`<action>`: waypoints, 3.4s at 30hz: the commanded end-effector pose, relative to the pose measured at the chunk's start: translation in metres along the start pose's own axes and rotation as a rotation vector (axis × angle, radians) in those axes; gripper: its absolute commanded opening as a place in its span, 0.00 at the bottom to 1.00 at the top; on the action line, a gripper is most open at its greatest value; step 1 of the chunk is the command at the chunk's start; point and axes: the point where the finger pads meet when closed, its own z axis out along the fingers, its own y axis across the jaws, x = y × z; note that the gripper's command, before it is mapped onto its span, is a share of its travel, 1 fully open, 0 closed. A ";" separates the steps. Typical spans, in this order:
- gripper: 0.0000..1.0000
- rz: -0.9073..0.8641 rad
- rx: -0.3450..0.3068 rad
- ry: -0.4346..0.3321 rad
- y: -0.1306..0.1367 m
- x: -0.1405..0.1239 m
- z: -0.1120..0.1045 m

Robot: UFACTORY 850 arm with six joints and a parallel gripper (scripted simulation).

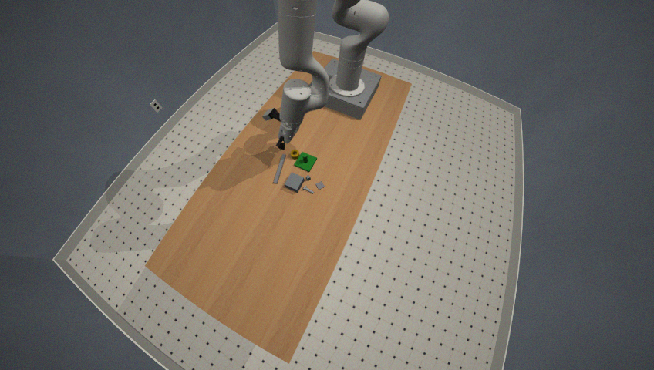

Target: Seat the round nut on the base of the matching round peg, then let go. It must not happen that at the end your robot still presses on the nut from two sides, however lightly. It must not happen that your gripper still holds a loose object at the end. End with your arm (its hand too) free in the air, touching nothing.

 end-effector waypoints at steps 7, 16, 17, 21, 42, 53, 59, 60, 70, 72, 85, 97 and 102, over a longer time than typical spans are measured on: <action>1.00 0.000 0.001 -0.001 0.000 0.002 -0.005; 1.00 0.000 0.001 -0.002 0.000 0.003 -0.005; 1.00 0.000 0.001 -0.002 0.000 0.003 -0.005; 1.00 0.000 -0.001 -0.003 0.000 0.003 -0.005; 1.00 -0.001 -0.039 -0.150 0.008 -0.008 -0.027; 1.00 -0.001 -0.014 -0.243 0.002 -0.016 -0.043; 1.00 0.000 0.000 -0.269 -0.001 -0.017 -0.048; 1.00 0.000 0.001 -0.271 -0.002 -0.018 -0.048; 1.00 0.000 0.002 -0.273 -0.002 -0.018 -0.048; 1.00 0.000 0.002 -0.273 -0.002 -0.018 -0.048; 0.60 0.005 0.002 -0.272 -0.002 -0.018 -0.048; 0.60 0.156 -0.019 -0.272 -0.002 -0.019 -0.044; 0.60 0.236 -0.030 -0.272 -0.002 -0.019 -0.042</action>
